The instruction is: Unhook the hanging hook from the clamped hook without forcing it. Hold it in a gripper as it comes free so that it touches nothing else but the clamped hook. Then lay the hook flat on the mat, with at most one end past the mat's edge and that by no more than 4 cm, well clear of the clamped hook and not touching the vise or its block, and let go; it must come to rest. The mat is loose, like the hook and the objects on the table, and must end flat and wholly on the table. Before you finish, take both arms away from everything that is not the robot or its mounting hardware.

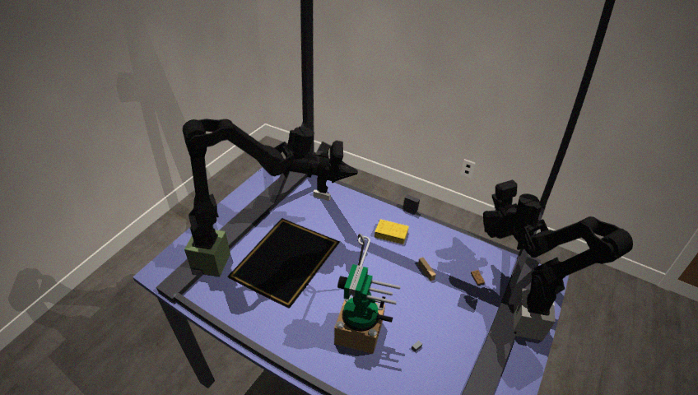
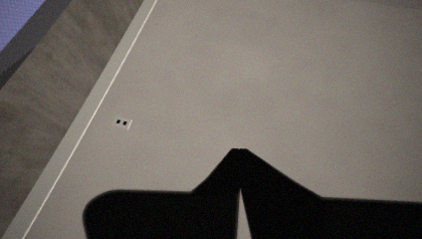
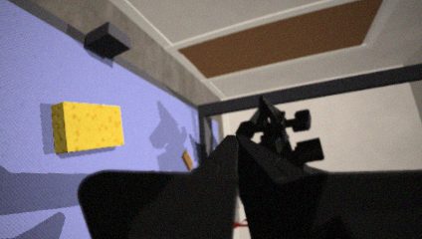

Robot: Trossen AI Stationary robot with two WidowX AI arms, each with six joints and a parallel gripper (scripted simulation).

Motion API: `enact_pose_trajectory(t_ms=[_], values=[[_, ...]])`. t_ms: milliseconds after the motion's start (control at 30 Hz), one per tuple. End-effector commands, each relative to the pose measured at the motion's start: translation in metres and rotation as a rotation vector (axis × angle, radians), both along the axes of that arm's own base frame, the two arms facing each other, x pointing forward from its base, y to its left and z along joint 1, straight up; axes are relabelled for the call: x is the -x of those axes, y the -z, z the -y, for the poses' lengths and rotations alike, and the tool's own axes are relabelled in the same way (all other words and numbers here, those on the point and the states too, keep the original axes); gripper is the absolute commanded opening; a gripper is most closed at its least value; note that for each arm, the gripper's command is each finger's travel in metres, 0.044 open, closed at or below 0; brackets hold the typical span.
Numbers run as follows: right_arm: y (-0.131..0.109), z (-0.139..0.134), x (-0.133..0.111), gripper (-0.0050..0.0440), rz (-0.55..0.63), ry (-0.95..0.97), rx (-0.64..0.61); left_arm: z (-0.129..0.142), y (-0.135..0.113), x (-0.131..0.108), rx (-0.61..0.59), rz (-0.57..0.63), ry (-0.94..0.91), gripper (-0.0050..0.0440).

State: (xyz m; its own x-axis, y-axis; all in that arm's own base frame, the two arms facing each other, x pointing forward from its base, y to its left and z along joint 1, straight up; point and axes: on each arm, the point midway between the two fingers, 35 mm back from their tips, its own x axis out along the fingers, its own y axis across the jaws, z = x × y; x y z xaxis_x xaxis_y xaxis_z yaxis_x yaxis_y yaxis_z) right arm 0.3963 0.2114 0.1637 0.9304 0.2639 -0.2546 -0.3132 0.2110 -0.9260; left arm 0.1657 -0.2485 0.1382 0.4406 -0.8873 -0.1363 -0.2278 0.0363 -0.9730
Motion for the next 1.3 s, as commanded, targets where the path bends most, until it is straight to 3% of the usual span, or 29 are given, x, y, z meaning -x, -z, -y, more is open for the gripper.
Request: enact_pose_trajectory(t_ms=[0,533,667,800,1033,1100,1200,1267], values=[[-0.01,-0.001,-0.001,0.0,0.02,0.0,-0.013,0.001,-0.006,-0.001,0.012,0.011,0.0,0.0],[-0.01,-0.001,-0.001,0.0,0.02,0.0,-0.013,0.001,-0.006,-0.001,0.012,0.011,0.0,0.0],[-0.023,0.015,-0.002,0.0096,0.014,0.037,-0.099,-0.004,-0.009,-0.022,-0.055,0.106,-0.04,0.0096],[-0.055,0.057,-0.001,0.0192,0.006,0.127,-0.323,-0.028,-0.017,-0.078,-0.24,0.317,-0.137,0.0192],[-0.094,0.111,0.012,0.036,0.013,0.232,-0.629,-0.081,-0.027,-0.148,-0.556,0.586,-0.234,0.036],[-0.094,0.111,0.012,0.036,0.013,0.232,-0.629,-0.081,-0.027,-0.148,-0.556,0.586,-0.234,0.036],[-0.112,0.138,0.024,0.0432,0.024,0.277,-0.789,-0.119,-0.031,-0.181,-0.744,0.709,-0.263,0.0432],[-0.121,0.153,0.032,0.044,0.032,0.3,-0.881,-0.143,-0.034,-0.197,-0.849,0.763,-0.276,0.044]])
